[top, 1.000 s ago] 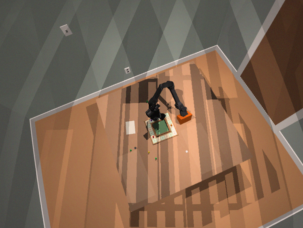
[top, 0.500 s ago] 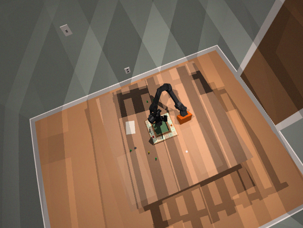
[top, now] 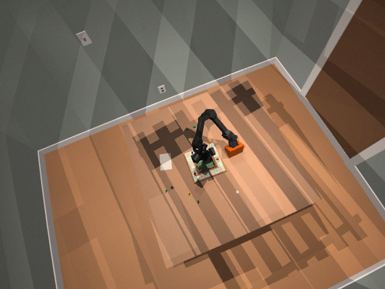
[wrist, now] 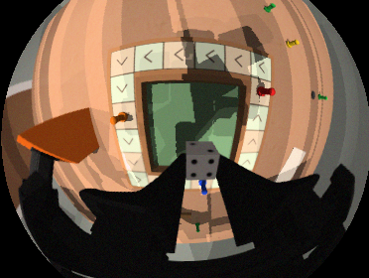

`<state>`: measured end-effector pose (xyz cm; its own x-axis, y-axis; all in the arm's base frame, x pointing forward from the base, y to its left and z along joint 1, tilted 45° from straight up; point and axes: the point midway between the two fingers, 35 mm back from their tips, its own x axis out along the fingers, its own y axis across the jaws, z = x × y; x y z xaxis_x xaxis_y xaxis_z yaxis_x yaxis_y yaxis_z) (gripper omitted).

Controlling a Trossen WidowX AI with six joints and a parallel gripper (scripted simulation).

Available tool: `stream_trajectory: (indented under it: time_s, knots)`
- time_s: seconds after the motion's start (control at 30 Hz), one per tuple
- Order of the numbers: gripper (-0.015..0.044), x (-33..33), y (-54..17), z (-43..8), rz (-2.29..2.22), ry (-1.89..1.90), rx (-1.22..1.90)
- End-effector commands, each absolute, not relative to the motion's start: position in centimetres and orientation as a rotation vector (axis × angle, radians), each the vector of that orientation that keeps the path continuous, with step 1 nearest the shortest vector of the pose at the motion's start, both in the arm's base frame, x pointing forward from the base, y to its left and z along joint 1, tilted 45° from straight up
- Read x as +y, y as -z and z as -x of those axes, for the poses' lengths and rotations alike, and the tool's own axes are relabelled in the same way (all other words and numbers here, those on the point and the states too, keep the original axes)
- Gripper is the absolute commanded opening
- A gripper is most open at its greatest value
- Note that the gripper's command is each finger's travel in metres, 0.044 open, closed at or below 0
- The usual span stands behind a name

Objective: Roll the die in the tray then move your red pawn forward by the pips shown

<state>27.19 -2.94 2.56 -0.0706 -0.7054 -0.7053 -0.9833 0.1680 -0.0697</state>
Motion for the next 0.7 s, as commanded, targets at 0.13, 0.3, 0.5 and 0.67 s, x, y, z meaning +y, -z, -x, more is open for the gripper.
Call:
stream_trajectory:
  time_s: [0.13,0.3,0.5,0.67]
  knots:
    - [0.0,-3.0,-1.9,-26.8,1.539,-0.691,1.817]
    - [0.0,-3.2,-1.4,-26.3,1.399,-0.818,1.747]
    - [0.0,-3.3,-1.0,-26.0,1.259,-0.943,1.616]
    - [0.0,-3.3,-1.0,-26.0,1.17,-1.021,1.475]
